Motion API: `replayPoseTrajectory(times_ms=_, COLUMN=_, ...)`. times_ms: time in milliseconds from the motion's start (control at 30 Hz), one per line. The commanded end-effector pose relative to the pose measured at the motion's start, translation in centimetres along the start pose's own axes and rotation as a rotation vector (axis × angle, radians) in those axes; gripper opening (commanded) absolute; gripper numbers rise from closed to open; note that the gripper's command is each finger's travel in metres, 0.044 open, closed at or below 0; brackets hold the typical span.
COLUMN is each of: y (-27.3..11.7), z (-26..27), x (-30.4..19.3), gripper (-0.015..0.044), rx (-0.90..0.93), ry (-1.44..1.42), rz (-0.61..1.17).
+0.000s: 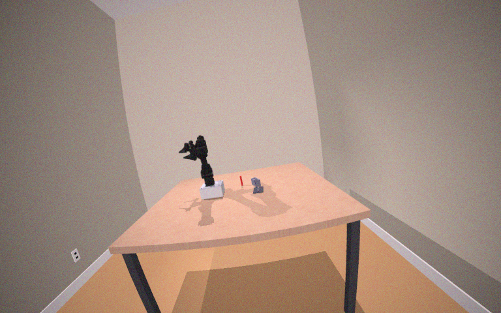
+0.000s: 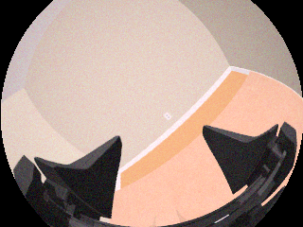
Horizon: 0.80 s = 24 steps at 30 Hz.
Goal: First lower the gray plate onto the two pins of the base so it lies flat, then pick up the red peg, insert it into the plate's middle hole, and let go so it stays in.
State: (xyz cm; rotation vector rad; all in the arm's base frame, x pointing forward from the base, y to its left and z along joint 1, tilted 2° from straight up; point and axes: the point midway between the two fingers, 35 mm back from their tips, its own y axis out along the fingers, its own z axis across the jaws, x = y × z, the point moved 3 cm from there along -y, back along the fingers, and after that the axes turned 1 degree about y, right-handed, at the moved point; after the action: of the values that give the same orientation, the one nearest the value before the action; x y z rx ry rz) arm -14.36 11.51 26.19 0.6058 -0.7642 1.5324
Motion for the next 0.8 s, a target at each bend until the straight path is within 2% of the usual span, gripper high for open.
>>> replayPoseTrajectory(times_ms=0, y=0.0, z=0.0, x=0.0, gripper=0.0426, rx=0.0, ry=0.0, rz=0.0)
replayPoseTrajectory(times_ms=133, y=-1.2, z=-2.4, x=1.9, gripper=0.044, rx=-0.148, ry=0.155, rz=-0.062)
replayPoseTrajectory(times_ms=333, y=-6.2, z=-8.3, x=5.1, gripper=0.044, rx=-0.472, ry=0.54, rz=-0.253)
replayPoseTrajectory(times_ms=567, y=-14.8, z=-13.8, x=6.2, gripper=0.044, rx=-0.789, ry=1.001, rz=-0.545)
replayPoseTrajectory(times_ms=767, y=-23.7, z=-16.6, x=4.4, gripper=0.044, rx=-1.004, ry=1.396, rz=-0.845)
